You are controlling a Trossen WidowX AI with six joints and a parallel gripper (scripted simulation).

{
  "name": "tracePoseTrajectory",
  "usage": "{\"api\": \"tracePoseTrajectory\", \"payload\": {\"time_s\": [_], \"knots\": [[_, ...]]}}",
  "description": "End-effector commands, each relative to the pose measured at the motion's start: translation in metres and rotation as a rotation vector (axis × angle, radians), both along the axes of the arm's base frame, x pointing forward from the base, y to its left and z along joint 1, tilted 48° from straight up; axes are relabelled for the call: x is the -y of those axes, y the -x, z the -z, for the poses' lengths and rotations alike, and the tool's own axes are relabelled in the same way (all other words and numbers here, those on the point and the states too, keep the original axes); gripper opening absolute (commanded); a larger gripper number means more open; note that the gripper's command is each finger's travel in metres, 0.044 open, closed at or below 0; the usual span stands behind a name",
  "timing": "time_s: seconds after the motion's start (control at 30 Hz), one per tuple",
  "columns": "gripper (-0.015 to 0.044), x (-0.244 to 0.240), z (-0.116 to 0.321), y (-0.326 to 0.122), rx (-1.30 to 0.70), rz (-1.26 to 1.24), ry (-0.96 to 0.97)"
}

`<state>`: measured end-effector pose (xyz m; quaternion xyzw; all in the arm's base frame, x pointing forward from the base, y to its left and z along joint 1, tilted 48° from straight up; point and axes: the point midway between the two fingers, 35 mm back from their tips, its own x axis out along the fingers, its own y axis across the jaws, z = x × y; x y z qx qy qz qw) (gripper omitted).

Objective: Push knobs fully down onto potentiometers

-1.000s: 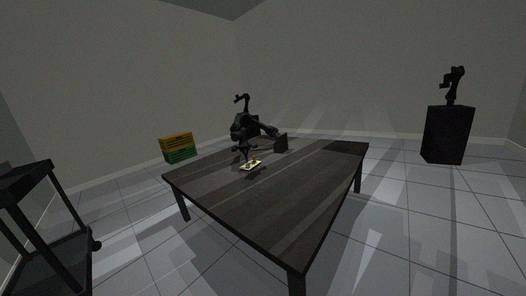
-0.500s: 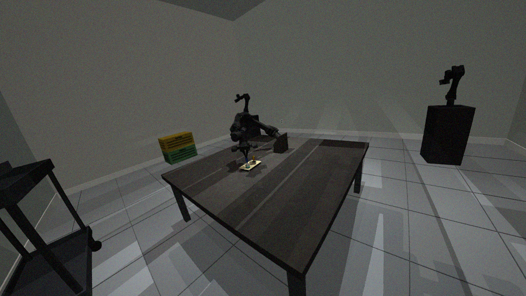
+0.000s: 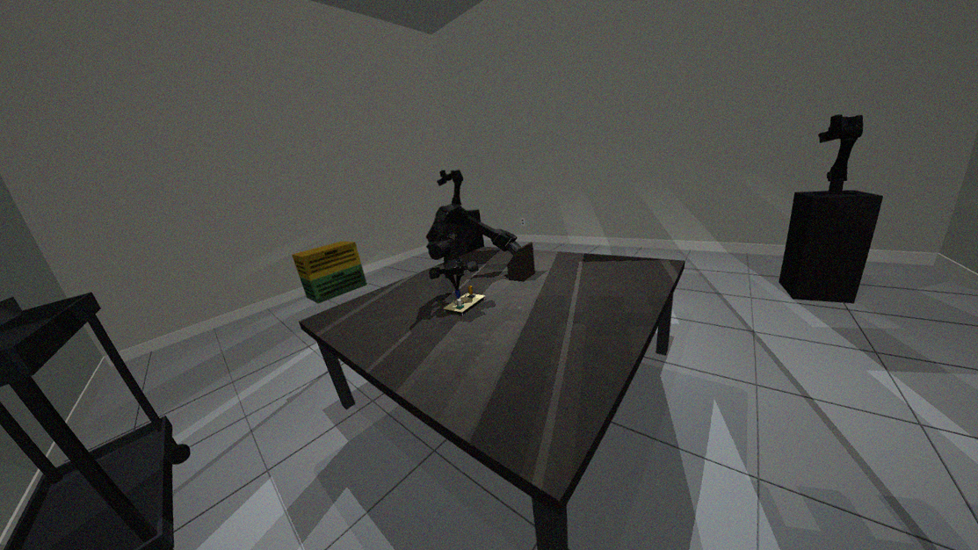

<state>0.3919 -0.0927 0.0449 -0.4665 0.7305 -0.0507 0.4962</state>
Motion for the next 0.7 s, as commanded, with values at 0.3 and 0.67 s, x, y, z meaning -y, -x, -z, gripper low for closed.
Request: {"api": "tracePoseTrajectory", "payload": {"time_s": [0.3, 0.67], "knots": [[0.0000, 0.0089, 0.0048, -0.0002, 0.004, 0.009, 0.004], [0.0000, 0.0110, 0.0067, 0.0000, 0.004, 0.009, 0.004]]}}
